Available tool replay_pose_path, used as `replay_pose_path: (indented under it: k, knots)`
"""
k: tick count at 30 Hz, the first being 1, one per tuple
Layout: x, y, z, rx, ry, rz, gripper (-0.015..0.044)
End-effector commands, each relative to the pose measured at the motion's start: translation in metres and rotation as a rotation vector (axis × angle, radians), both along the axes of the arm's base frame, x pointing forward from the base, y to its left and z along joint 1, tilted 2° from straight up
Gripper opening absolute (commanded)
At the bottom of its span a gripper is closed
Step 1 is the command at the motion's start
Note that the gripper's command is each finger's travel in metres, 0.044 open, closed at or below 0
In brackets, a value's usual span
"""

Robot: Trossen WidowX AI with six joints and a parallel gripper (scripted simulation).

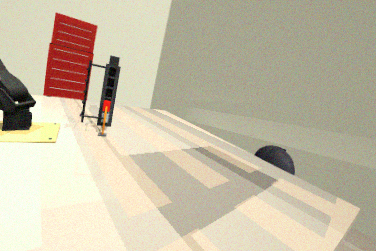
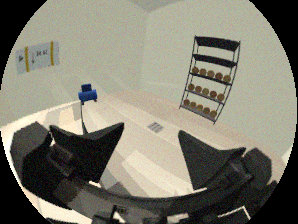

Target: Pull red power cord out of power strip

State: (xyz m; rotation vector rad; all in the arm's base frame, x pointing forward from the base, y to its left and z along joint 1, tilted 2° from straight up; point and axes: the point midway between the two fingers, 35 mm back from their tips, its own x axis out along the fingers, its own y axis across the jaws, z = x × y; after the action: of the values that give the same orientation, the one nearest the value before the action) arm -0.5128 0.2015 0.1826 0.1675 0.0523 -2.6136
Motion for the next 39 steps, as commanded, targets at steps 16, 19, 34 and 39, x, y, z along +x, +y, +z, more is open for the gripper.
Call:
replay_pose_path:
  k: [16, 19, 34, 39]
  knots:
    - [0.121, 0.181, 0.019, -0.139, -0.119, -0.559, 0.0160]
    - [0.161, 0.216, 0.023, -0.179, -0.138, -0.694, 0.0160]
    - [0.396, 0.317, 0.052, -0.360, -0.148, -1.323, 0.0160]
    - [0.482, 0.322, 0.061, -0.429, -0.132, -1.536, 0.0160]
